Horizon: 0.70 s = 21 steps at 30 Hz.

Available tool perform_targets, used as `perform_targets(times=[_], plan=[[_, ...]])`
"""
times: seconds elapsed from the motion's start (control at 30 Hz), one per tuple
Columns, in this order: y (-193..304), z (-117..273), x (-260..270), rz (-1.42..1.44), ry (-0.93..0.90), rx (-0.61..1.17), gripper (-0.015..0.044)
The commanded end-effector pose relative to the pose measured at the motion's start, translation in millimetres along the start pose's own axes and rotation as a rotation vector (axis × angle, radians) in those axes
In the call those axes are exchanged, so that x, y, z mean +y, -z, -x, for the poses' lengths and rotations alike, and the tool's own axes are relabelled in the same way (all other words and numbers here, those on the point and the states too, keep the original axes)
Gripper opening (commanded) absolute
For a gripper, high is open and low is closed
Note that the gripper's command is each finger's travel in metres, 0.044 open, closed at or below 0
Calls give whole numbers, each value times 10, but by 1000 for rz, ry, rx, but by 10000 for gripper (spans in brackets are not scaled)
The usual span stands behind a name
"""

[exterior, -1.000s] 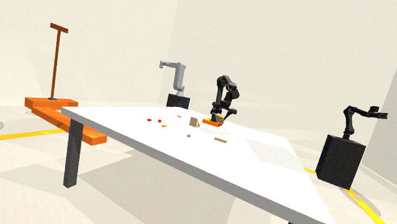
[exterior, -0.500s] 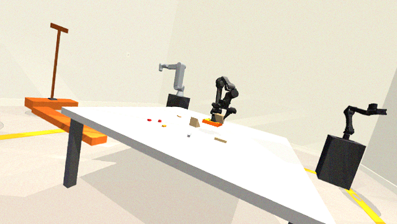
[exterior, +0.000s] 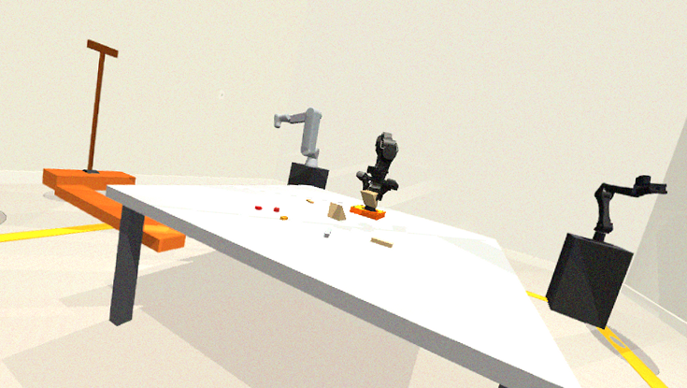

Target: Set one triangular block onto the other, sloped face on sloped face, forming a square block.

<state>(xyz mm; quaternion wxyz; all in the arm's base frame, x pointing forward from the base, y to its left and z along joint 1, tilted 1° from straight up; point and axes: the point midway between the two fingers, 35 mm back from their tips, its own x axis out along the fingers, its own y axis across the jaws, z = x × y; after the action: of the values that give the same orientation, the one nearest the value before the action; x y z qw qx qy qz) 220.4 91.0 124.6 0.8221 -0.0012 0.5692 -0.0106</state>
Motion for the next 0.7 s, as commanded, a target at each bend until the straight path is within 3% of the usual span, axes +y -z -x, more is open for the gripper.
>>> perform_targets(times=[0.0, 0.67], plan=[[-53, 75, -114, 0, -11, -13, 0], [-90, 312, -769, 3, -8, -23, 0]])
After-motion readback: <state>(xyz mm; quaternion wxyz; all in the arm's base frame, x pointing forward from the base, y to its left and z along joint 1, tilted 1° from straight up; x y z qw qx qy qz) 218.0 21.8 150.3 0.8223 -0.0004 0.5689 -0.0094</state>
